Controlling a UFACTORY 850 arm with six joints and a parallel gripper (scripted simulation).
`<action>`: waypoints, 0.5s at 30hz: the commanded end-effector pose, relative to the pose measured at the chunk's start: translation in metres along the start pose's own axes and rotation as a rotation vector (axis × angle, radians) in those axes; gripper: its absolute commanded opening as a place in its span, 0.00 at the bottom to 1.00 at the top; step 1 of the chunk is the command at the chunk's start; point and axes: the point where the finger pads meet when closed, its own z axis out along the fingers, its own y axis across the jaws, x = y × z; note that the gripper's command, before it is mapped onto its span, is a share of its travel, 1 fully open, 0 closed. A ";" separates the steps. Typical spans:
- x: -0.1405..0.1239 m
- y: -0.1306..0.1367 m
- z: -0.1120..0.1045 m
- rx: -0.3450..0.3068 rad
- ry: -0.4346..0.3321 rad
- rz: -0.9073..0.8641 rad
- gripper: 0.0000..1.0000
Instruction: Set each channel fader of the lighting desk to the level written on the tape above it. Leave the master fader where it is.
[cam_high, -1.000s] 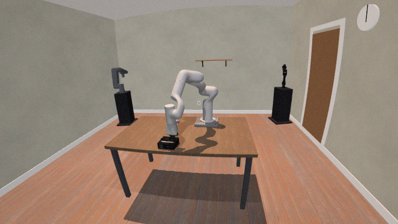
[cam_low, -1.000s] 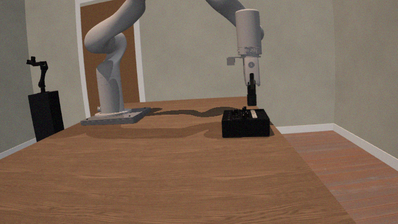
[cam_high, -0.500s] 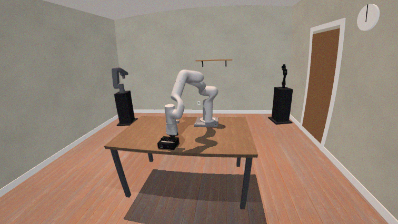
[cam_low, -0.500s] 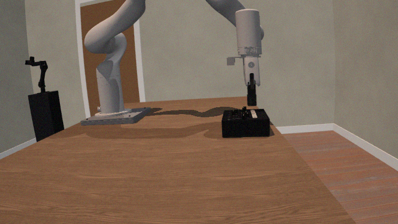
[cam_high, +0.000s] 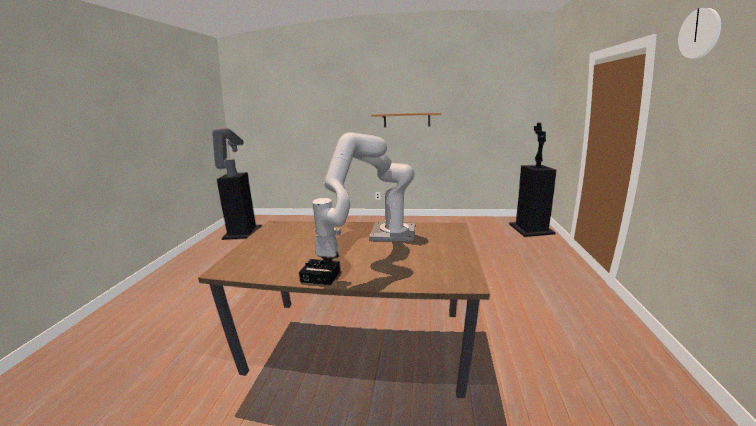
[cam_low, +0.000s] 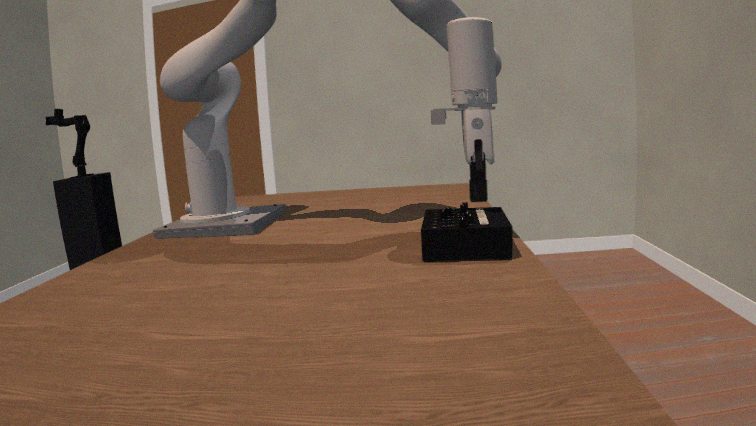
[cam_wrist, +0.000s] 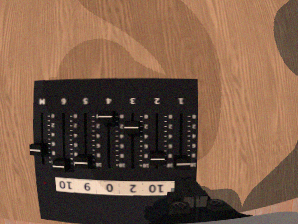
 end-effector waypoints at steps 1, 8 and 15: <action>-0.001 0.000 0.000 0.001 -0.002 0.000 0.00; -0.001 0.000 0.004 0.001 -0.002 0.000 0.00; -0.001 0.000 0.008 0.001 -0.002 0.000 0.00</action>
